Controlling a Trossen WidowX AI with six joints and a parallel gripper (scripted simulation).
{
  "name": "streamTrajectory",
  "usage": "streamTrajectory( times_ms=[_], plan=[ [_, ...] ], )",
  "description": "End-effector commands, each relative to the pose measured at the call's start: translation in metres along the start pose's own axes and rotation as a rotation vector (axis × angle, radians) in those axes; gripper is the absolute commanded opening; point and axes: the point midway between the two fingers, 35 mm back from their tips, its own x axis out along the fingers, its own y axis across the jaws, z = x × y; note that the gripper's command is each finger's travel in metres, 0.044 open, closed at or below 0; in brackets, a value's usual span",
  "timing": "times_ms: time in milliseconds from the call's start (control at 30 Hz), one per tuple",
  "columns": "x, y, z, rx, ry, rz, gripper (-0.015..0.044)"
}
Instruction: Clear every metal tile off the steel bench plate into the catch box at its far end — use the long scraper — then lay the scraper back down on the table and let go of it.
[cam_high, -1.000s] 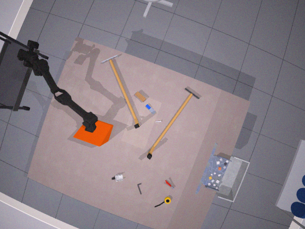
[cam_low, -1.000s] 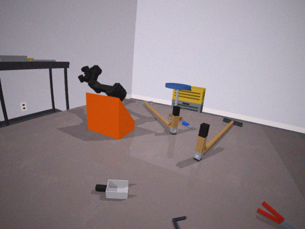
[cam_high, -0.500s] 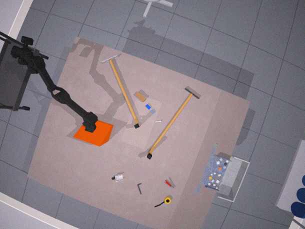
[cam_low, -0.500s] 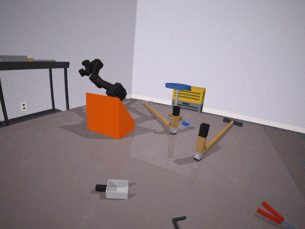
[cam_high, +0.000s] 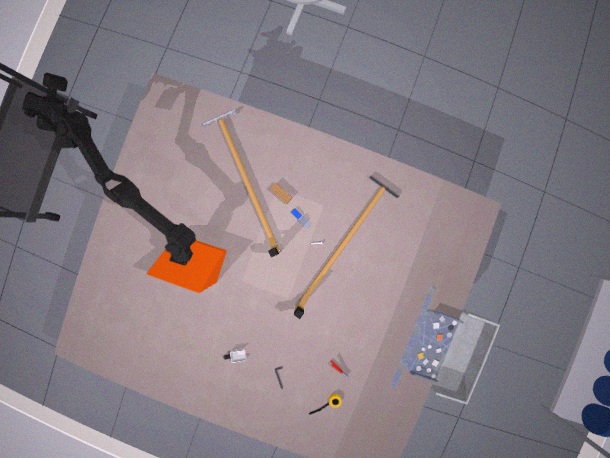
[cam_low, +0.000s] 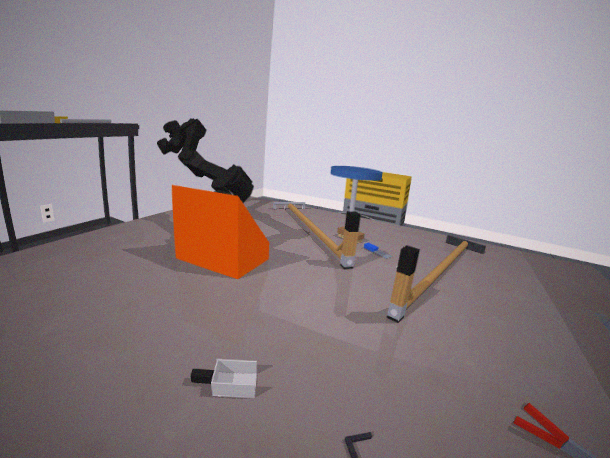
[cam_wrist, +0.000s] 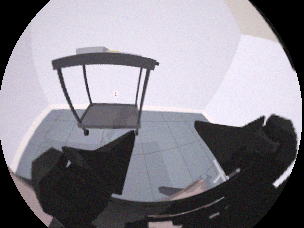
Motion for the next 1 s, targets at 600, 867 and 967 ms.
streamTrajectory(
  times_ms=[600, 867, 967],
  plan=[
    [-0.005, 0.001, 0.017, -0.016, -0.045, -0.020, 0.0440],
    [-0.029, -0.005, 0.072, -0.059, -0.179, -0.106, 0.0440],
    [-0.040, -0.007, 0.091, -0.073, -0.226, -0.140, 0.0440]
  ],
)
